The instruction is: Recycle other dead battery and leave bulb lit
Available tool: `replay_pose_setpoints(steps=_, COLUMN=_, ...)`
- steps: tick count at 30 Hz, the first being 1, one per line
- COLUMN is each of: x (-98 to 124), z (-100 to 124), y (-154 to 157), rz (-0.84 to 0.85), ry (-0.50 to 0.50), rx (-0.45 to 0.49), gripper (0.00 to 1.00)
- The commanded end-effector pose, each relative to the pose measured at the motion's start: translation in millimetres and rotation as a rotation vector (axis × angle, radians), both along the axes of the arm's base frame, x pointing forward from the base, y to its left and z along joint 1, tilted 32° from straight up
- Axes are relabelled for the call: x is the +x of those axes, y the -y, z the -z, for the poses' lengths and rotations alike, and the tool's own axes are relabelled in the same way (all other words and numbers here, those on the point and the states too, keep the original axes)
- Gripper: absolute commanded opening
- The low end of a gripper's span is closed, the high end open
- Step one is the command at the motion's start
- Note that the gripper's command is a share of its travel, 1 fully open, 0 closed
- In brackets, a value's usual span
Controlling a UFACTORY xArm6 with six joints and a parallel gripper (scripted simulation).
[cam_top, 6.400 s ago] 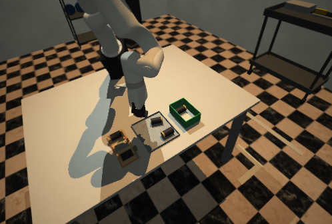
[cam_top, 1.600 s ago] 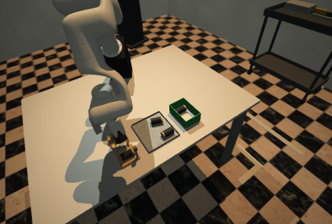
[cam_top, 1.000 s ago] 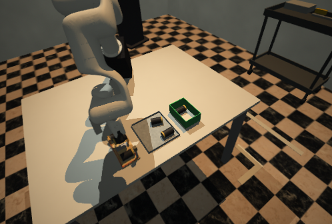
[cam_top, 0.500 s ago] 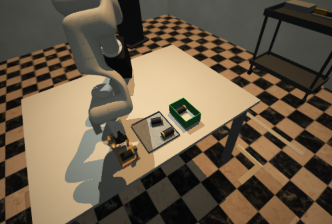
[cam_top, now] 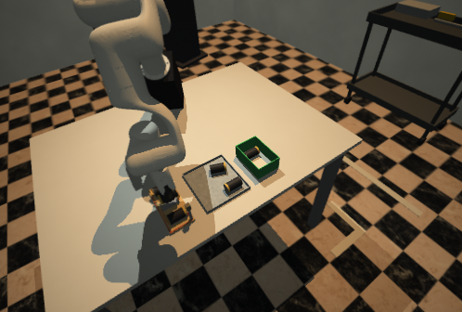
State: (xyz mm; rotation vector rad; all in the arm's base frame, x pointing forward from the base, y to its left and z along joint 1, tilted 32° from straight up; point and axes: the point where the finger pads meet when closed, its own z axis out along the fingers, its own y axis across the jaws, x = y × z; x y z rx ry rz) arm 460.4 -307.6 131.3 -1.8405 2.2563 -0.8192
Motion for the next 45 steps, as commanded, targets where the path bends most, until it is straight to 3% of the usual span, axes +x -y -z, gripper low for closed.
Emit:
replay_pose_setpoints(steps=1, x=0.5, z=-1.4, y=0.2, rz=0.0, ry=0.002, rx=-0.001, gripper=0.28)
replay_pose_setpoints(steps=45, x=13.7, z=25.2, y=10.7, rz=0.0, ry=0.002, rx=-0.001, gripper=0.28)
